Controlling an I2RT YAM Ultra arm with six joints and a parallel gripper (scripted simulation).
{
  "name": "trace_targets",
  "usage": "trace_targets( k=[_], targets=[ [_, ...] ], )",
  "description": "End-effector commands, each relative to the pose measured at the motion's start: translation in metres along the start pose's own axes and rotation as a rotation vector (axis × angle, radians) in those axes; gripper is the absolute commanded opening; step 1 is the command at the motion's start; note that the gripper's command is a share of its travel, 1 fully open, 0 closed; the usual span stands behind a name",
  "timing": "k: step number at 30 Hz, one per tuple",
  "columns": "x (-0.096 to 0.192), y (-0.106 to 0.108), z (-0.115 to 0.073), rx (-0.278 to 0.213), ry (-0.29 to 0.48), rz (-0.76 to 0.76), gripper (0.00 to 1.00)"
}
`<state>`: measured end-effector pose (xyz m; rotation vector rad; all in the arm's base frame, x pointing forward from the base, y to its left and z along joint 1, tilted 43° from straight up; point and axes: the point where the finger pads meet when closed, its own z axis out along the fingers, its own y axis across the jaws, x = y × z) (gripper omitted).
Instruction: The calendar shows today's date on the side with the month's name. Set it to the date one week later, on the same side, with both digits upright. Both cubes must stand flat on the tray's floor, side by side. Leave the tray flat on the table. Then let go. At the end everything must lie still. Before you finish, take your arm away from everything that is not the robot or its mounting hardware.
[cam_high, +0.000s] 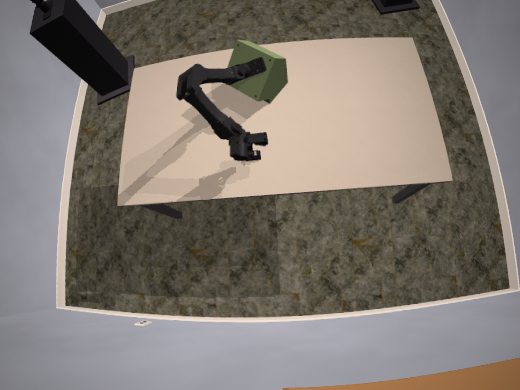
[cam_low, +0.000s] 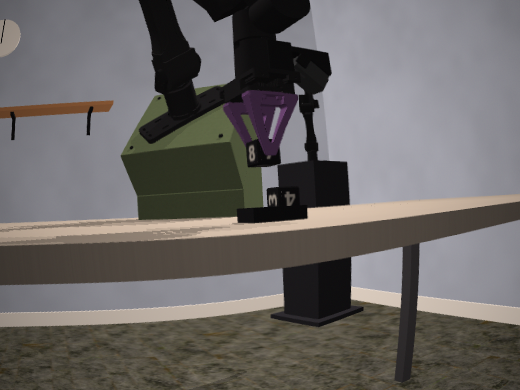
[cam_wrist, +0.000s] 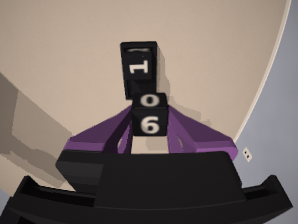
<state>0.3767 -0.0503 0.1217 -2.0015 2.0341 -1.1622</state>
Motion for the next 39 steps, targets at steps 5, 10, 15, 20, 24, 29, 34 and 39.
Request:
trace_targets(
  k=[5, 10, 15, 20, 24, 29, 34, 39],
  targets=[
    [0.001, 0.005, -0.044, -0.024, 0.000, -0.003, 0.26],
    [0.001, 0.005, -0.047, -0.024, 0.000, -0.003, 0.26],
    [0.001, 0.005, -0.047, -0.024, 0.000, -0.003, 0.26],
    [0.001, 0.005, -0.047, -0.024, 0.000, 0.003, 0.26],
    [-0.004, 0.005, -0.046, -0.025, 0.000, 0.061, 0.26],
    [-0.011, 0.004, -0.045, -0.027, 0.000, 0.161, 0.26],
    [-0.026, 0.002, -0.043, -0.030, 0.001, 0.368, 0.26],
    [-0.039, 0.001, -0.041, -0.032, 0.003, 0.541, 0.26]
  ],
)
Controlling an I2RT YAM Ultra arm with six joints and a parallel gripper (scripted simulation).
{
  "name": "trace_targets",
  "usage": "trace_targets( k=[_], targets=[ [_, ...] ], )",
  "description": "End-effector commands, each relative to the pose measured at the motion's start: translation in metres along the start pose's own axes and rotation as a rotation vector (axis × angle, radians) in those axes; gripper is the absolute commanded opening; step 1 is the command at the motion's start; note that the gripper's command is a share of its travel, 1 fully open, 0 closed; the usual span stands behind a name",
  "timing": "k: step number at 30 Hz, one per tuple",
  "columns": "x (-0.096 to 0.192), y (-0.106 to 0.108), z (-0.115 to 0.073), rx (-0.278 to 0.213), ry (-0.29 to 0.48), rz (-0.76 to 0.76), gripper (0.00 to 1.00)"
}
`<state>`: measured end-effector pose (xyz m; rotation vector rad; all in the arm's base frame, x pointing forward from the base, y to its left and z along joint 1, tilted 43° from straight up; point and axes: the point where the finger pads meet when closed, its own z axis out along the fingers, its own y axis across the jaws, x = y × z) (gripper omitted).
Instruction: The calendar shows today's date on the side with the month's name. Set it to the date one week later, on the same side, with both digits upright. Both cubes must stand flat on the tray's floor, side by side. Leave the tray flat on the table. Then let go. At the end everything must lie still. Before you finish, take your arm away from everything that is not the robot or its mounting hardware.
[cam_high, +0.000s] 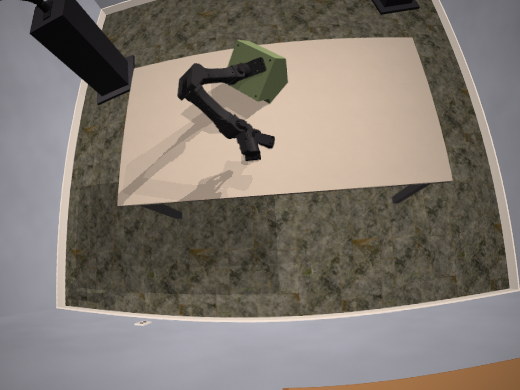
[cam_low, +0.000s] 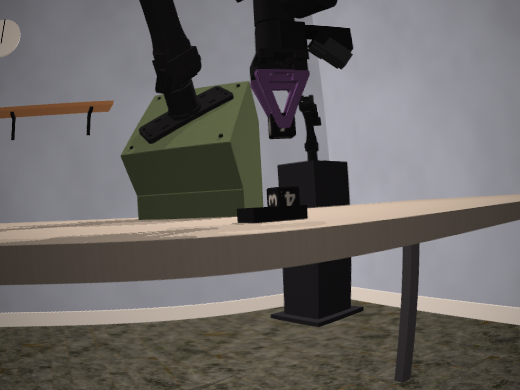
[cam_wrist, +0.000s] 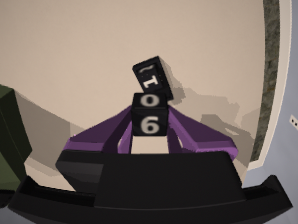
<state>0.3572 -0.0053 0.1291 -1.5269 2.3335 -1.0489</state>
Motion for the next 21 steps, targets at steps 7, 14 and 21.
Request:
trace_targets(
  k=[7, 14, 21],
  targets=[
    [-0.023, 0.003, -0.004, 0.013, -0.017, 0.377, 0.26],
    [-0.039, 0.010, -0.002, 0.012, -0.019, 0.606, 0.26],
    [-0.053, 0.016, -0.002, 0.011, -0.020, 0.803, 0.26]
  ],
)
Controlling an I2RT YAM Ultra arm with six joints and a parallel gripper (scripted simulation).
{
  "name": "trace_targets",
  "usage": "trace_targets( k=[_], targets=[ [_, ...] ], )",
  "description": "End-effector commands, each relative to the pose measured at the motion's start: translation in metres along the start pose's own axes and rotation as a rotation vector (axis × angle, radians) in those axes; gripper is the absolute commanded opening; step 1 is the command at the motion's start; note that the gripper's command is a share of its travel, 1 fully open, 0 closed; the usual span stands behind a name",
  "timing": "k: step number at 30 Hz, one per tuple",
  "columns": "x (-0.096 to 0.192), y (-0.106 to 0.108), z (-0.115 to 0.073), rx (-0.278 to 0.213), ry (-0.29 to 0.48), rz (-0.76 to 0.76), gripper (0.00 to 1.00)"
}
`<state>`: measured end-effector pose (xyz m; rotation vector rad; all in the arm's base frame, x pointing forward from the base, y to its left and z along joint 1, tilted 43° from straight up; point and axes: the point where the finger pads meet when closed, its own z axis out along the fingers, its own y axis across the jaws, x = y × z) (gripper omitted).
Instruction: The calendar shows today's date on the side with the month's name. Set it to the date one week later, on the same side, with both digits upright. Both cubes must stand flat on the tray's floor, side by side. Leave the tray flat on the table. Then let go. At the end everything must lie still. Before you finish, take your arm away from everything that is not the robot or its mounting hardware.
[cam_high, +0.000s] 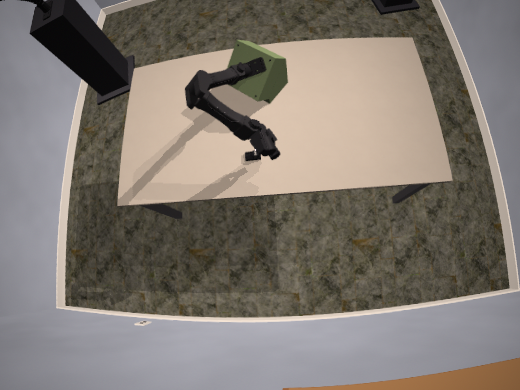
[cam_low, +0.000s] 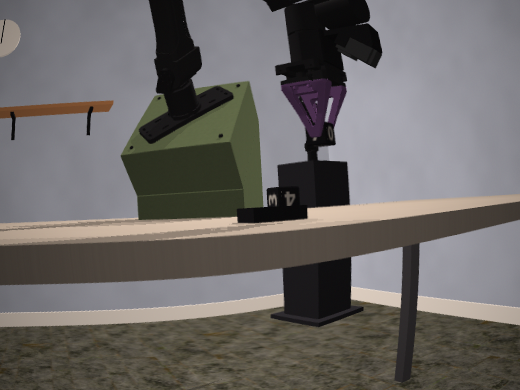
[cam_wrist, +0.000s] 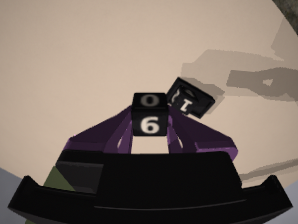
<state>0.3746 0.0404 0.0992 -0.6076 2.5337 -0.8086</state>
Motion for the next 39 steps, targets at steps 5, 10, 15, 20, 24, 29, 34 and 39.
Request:
trace_targets(
  k=[5, 10, 15, 20, 24, 29, 34, 39],
  targets=[
    [-0.005, 0.012, -0.010, 0.027, -0.003, 0.276, 0.26],
    [-0.009, 0.023, -0.009, 0.029, -0.007, 0.422, 0.26],
    [-0.011, 0.028, -0.009, 0.030, -0.009, 0.483, 0.26],
    [-0.011, 0.028, -0.009, 0.030, -0.009, 0.485, 0.26],
    [-0.011, 0.028, -0.009, 0.030, -0.009, 0.485, 0.26],
    [-0.011, 0.028, -0.009, 0.030, -0.009, 0.485, 0.26],
    [-0.011, 0.028, -0.007, 0.030, -0.009, 0.485, 0.26],
    [-0.011, 0.028, 0.000, 0.030, -0.009, 0.485, 0.26]
  ],
)
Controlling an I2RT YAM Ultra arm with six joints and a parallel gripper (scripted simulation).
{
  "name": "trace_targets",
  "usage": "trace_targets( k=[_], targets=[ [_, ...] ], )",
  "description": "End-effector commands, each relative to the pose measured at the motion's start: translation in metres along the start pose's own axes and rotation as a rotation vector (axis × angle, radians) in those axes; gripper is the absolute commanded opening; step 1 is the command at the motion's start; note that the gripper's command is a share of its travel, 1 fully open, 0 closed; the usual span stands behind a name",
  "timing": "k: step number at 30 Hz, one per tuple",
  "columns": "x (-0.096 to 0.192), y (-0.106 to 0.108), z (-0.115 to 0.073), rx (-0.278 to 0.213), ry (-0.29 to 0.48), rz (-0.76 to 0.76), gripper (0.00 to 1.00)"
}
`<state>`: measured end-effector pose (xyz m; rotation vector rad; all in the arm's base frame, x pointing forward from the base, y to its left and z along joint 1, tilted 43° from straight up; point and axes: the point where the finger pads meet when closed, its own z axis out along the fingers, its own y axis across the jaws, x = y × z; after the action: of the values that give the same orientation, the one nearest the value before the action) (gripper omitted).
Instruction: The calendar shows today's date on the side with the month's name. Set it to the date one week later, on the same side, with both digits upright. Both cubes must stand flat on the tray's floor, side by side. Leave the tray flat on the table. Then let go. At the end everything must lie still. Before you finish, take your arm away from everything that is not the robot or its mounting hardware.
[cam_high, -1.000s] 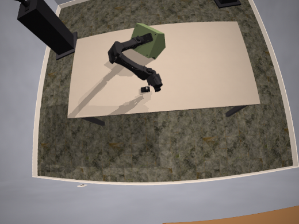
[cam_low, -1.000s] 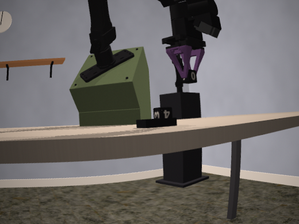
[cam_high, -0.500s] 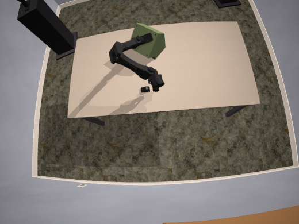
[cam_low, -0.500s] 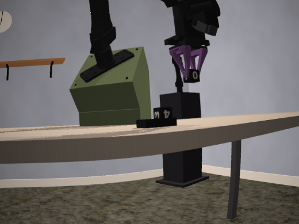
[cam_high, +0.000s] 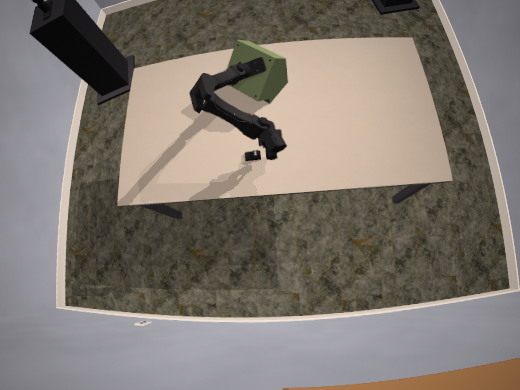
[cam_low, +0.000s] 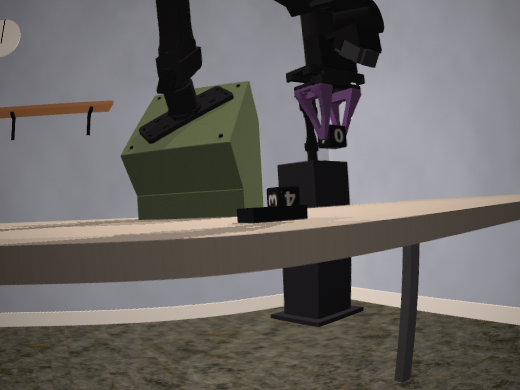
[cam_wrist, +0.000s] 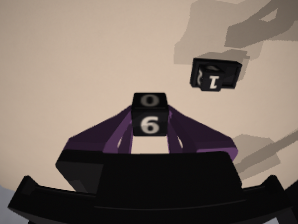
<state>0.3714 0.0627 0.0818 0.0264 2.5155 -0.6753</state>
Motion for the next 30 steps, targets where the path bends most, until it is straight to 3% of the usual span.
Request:
trace_targets(
  k=[1, 20, 30],
  targets=[
    [-0.006, 0.002, 0.001, -0.010, -0.022, 0.006, 0.26],
    [-0.007, 0.004, 0.074, -0.009, -0.022, 0.006, 0.26],
    [-0.008, 0.004, 0.084, -0.009, -0.022, 0.006, 0.26]
  ],
)
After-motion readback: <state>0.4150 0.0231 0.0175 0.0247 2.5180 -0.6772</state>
